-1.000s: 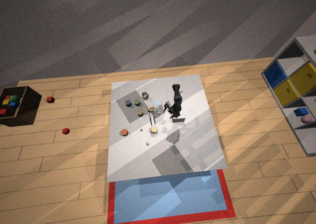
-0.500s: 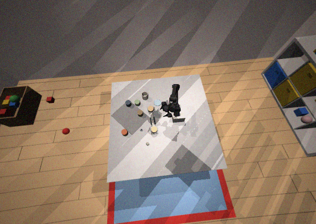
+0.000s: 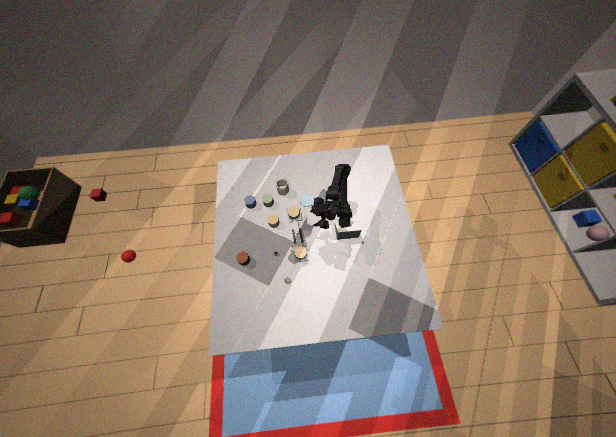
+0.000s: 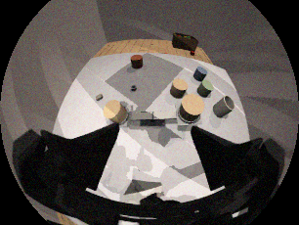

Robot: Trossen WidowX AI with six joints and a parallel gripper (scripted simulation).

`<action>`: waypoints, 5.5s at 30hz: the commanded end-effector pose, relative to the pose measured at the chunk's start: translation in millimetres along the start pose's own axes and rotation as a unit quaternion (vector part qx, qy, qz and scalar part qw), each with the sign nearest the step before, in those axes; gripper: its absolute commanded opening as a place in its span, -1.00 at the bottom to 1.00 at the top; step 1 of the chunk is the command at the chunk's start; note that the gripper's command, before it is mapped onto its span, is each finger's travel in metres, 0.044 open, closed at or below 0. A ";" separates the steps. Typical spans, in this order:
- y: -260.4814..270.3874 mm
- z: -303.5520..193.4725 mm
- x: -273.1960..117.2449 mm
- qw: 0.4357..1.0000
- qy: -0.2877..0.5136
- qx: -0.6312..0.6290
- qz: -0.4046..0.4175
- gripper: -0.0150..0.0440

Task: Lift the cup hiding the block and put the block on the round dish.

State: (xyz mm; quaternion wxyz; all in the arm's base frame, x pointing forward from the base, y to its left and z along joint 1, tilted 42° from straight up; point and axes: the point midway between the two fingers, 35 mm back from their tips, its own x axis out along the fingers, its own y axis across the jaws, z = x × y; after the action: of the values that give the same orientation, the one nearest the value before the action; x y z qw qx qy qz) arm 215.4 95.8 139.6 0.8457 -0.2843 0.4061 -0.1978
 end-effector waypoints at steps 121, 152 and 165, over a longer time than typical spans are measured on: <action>129.2 -39.1 211.0 0.662 0.257 0.653 -0.263 0.55; 133.0 -13.3 191.4 0.662 0.258 0.653 -0.262 -0.49; 134.2 -0.9 180.1 0.662 0.259 0.653 -0.261 -0.49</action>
State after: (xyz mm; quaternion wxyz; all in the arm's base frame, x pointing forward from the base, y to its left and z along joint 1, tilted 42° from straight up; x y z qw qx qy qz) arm 332.4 88.3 -55.1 0.5880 0.3041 0.2835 -0.6938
